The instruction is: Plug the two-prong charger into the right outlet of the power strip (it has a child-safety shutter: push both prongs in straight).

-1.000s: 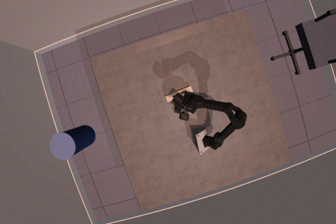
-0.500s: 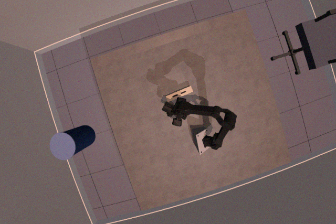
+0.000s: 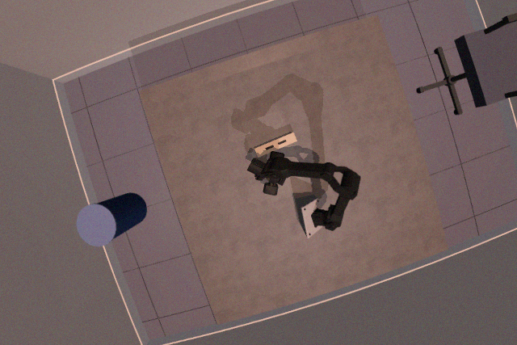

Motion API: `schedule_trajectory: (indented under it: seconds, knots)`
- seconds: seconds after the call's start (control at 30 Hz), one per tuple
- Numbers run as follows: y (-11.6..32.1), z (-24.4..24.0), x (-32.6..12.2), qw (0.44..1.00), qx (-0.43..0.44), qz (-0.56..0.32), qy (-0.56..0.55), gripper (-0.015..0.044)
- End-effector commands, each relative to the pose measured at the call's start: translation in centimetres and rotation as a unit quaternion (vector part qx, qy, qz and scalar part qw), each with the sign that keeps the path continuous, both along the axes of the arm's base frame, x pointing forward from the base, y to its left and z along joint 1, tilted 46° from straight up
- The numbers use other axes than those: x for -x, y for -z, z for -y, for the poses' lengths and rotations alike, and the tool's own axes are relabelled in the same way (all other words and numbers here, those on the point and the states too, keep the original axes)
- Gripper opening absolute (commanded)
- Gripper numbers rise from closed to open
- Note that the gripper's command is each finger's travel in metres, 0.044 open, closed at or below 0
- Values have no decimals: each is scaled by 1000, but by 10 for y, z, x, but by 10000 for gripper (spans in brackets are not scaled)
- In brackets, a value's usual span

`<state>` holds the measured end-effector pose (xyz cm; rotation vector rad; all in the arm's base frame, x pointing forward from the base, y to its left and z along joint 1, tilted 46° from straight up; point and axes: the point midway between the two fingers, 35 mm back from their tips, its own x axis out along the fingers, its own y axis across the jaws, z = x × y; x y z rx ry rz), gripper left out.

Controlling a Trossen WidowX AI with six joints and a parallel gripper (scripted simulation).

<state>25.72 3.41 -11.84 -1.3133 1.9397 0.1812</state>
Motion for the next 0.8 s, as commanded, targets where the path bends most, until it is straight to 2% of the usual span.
schedule_trajectory:
  seconds: [0.0, 0.77]
  knots:
    - [3, 5, 1, 1000, 3, -3, -2, 440]
    - [29, 32, 6, 1000, 4, -3, -2, 440]
